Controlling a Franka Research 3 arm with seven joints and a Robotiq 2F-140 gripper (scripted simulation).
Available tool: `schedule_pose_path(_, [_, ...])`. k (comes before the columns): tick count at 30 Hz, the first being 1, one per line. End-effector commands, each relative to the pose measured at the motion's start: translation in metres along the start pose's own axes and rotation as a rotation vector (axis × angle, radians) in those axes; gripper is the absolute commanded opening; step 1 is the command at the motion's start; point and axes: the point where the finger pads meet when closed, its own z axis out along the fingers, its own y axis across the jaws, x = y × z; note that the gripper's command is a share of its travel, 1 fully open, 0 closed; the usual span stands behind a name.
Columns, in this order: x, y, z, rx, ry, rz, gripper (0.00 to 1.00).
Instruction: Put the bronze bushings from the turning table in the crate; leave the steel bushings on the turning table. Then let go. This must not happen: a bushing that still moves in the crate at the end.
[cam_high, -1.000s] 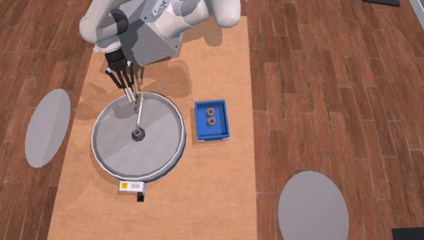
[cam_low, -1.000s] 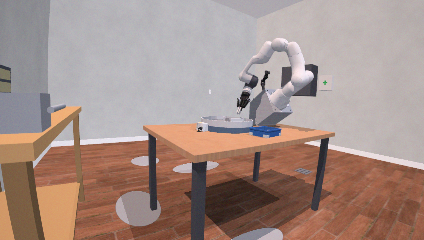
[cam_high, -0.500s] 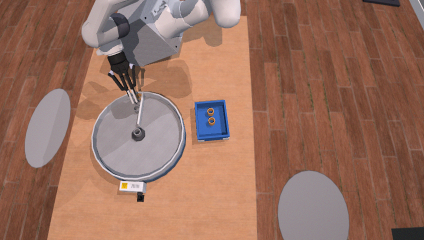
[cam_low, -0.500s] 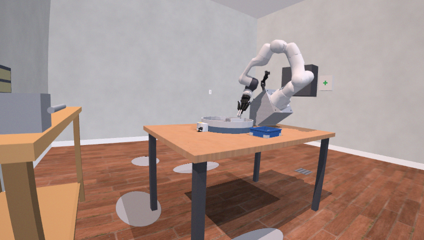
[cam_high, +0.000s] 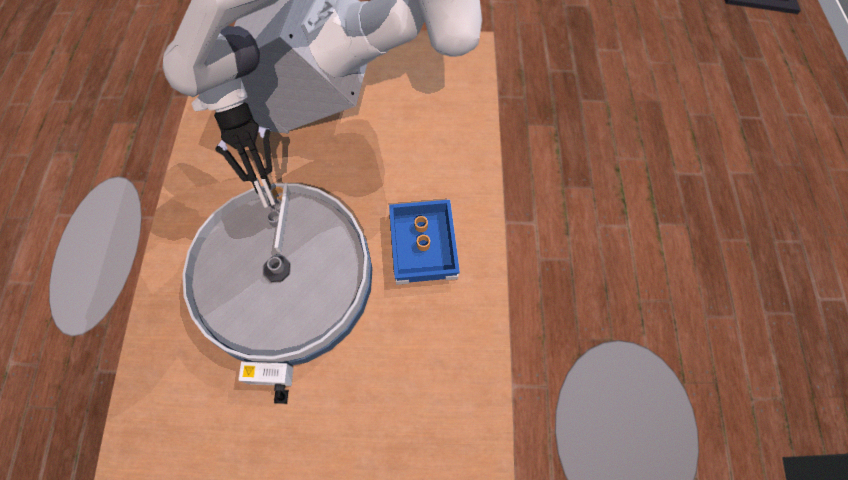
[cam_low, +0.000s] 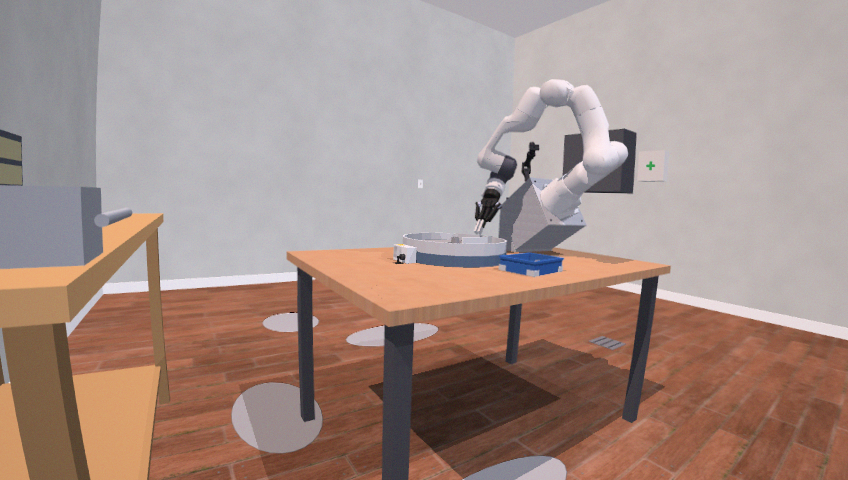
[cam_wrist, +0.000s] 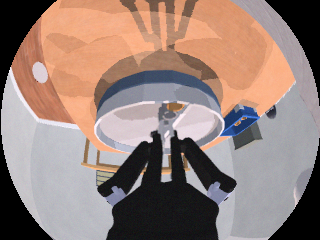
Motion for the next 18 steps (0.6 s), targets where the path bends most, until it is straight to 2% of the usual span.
schedule_pose_path(1, [-0.0010, -0.0020, 0.0004, 0.004, -0.002, -0.007, 0.06])
schedule_pose_path(18, [-0.0023, -0.0042, 0.0010, 0.004, -0.002, -0.007, 0.06])
